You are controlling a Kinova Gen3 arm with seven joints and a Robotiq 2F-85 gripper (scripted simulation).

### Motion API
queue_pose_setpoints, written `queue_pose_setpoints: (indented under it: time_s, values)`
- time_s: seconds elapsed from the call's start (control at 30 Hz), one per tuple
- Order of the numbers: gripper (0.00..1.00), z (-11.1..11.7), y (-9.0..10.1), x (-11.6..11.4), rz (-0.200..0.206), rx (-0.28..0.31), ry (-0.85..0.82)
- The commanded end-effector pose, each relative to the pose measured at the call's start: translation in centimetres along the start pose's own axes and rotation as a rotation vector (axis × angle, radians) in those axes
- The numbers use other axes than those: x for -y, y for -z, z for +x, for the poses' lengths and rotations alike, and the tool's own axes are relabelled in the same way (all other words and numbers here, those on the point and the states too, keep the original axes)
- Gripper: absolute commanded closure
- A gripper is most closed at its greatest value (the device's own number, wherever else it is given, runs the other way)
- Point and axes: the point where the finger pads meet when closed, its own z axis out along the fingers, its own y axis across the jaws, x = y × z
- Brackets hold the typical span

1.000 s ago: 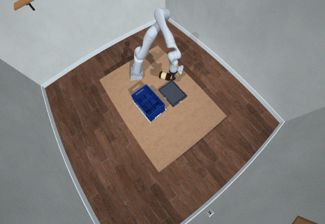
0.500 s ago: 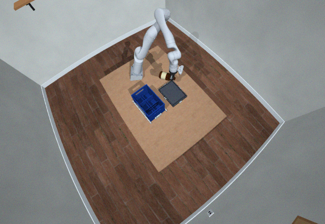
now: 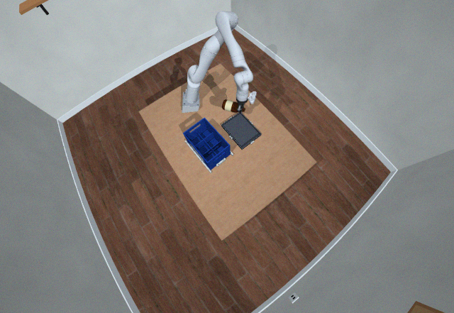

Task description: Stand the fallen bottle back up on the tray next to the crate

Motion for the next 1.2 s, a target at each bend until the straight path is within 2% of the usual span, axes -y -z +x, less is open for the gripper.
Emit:
queue_pose_setpoints:
  time_s: [0.0, 0.43, 1.17]
  values:
    - [1.0, 0.03, 0.04, -0.02, 0.0, -0.001, 0.0]
    - [1.0, 0.03, 0.03, -0.02, 0.0, -0.001, -0.015]
    - [1.0, 0.03, 0.04, -0.02, 0.0, -0.001, -0.257]
